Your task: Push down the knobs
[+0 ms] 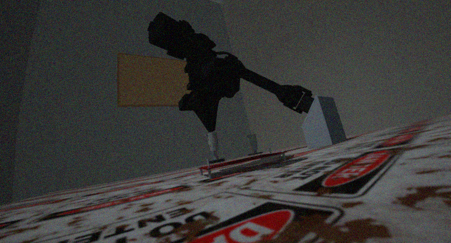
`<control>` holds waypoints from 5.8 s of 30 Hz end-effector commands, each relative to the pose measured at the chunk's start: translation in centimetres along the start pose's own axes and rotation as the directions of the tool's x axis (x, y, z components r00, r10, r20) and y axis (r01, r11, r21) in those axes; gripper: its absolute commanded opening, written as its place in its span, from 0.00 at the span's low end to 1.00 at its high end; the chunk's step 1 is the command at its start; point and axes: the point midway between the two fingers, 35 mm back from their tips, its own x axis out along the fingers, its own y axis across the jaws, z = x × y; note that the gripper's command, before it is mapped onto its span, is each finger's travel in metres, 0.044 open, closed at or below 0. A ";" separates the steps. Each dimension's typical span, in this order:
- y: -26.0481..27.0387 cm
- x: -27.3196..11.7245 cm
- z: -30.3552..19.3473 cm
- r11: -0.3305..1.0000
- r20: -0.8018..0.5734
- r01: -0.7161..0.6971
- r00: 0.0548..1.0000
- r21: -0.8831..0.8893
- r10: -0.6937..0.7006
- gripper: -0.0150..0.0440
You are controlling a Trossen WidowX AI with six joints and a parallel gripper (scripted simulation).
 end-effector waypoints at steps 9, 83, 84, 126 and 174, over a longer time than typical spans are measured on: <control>0.1 0.4 0.0 1.000 -0.001 -0.004 1.000 -0.003 0.004 0.25; 0.1 1.6 0.0 1.000 -0.002 -0.005 1.000 -0.003 0.005 0.25; 0.1 1.6 0.0 1.000 -0.002 -0.005 1.000 -0.003 0.005 0.25; 0.1 1.8 0.0 1.000 -0.002 -0.005 1.000 -0.003 0.005 0.25; 0.1 2.0 0.0 1.000 -0.002 -0.005 1.000 -0.003 0.005 0.25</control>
